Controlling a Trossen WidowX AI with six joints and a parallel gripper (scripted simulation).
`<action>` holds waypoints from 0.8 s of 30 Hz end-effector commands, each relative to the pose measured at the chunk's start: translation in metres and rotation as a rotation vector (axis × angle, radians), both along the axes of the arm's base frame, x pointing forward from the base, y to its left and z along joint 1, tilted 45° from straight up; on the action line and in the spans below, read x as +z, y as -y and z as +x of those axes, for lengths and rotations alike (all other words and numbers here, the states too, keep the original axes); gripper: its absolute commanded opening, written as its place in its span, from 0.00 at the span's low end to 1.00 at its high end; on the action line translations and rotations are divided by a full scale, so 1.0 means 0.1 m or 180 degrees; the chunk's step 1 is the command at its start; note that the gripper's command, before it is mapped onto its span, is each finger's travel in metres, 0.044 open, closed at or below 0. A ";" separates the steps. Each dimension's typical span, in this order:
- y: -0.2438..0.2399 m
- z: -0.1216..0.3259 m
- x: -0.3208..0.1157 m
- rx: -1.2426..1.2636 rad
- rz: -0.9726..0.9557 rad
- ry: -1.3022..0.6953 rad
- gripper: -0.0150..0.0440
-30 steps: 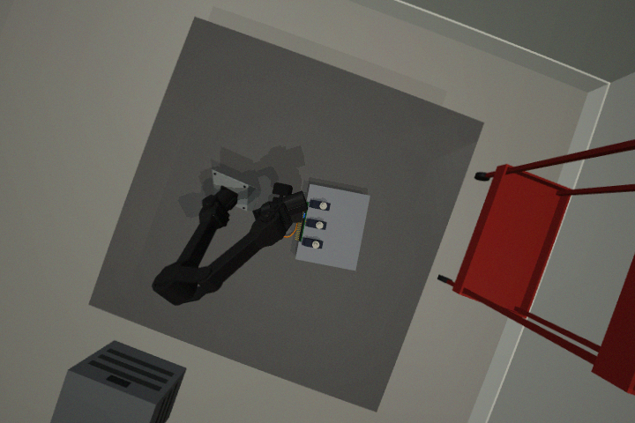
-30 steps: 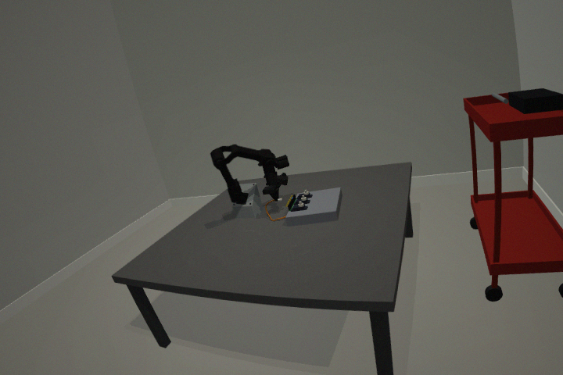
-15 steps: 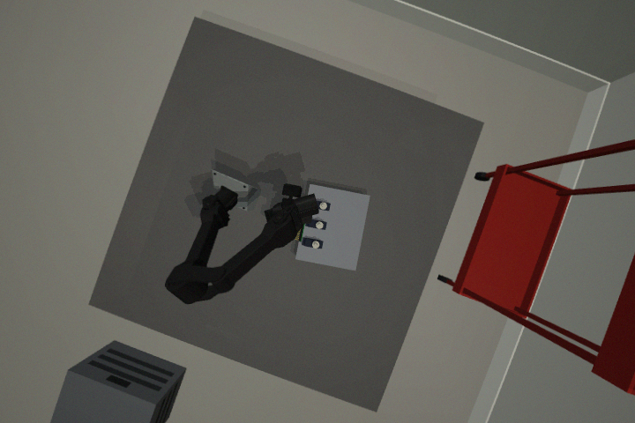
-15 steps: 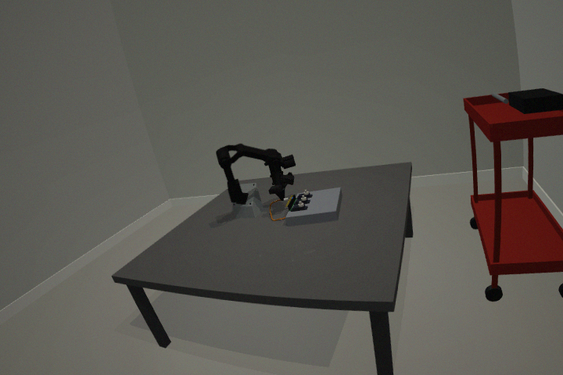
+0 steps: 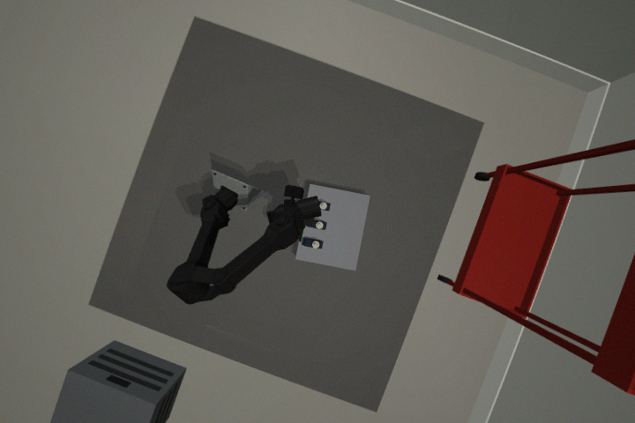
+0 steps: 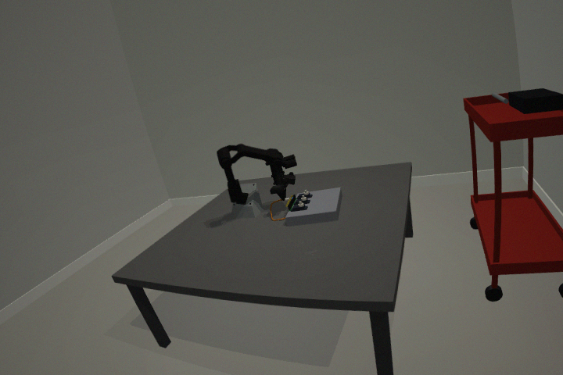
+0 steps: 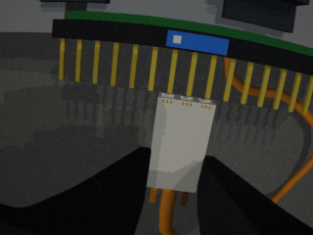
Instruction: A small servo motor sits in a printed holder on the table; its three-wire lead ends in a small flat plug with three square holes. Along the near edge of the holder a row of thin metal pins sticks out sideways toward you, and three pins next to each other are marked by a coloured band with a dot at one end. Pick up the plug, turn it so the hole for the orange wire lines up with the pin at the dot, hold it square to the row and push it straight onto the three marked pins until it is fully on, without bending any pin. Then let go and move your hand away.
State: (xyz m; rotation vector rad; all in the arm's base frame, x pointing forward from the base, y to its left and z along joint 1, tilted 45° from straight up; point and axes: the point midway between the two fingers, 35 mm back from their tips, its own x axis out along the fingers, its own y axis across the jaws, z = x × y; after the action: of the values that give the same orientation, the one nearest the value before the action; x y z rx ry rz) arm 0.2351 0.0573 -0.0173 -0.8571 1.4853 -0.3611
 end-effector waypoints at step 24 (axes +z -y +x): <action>-0.06 0.16 -0.03 0.0022 -0.0008 0.0002 0.25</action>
State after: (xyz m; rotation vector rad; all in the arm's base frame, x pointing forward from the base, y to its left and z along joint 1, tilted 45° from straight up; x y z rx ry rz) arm 0.2474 0.0612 -0.0201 -0.8660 1.4851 -0.3651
